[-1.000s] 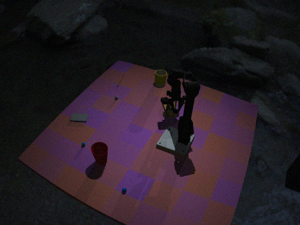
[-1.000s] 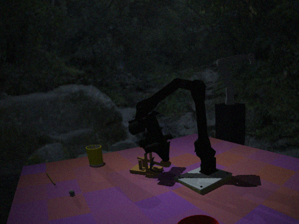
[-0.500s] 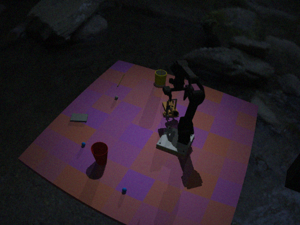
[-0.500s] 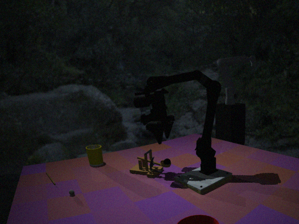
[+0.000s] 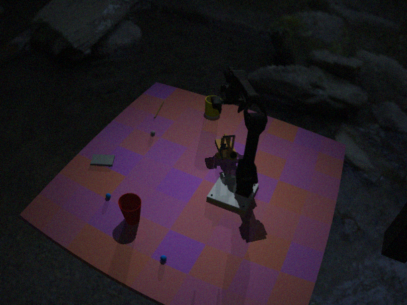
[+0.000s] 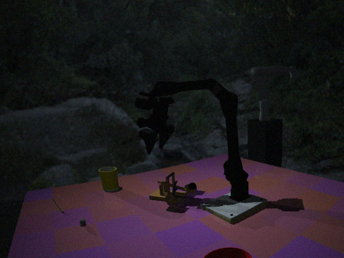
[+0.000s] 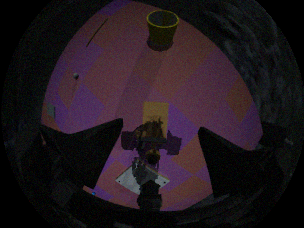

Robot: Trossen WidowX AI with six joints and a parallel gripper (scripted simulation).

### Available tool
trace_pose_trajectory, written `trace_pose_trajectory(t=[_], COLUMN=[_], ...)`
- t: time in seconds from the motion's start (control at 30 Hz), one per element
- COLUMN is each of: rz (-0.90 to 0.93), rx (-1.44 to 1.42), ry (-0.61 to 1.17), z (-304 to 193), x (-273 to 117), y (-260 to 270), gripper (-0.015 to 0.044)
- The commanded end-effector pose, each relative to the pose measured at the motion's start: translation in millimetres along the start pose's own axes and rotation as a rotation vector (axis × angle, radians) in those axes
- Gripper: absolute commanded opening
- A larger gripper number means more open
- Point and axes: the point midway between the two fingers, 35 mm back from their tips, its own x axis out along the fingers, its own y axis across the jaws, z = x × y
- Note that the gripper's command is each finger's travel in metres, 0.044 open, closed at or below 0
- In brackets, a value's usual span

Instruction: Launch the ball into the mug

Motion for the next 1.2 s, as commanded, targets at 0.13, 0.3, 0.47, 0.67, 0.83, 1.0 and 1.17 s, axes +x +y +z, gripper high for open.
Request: trace_pose_trajectory(t=[0.13,0.3,0.47,0.67,0.83,1.0,1.17], rz=[-0.018,-0.011,-0.009,-0.009,-0.009,-0.009,-0.009], rx=[0.053,0.063,0.068,0.068,0.068,0.068,0.068], ry=[-0.286,-0.457,-0.507,-0.507,-0.507,-0.507,-0.507], z=[110,169,186,186,186,186,186], x=[-11,-22,-26,-26,-26,-26,-26], y=[-4,5,7,7,7,7,7], gripper=[0.0440,0.0440,0.0440,0.0440,0.0440,0.0440,0.0414])
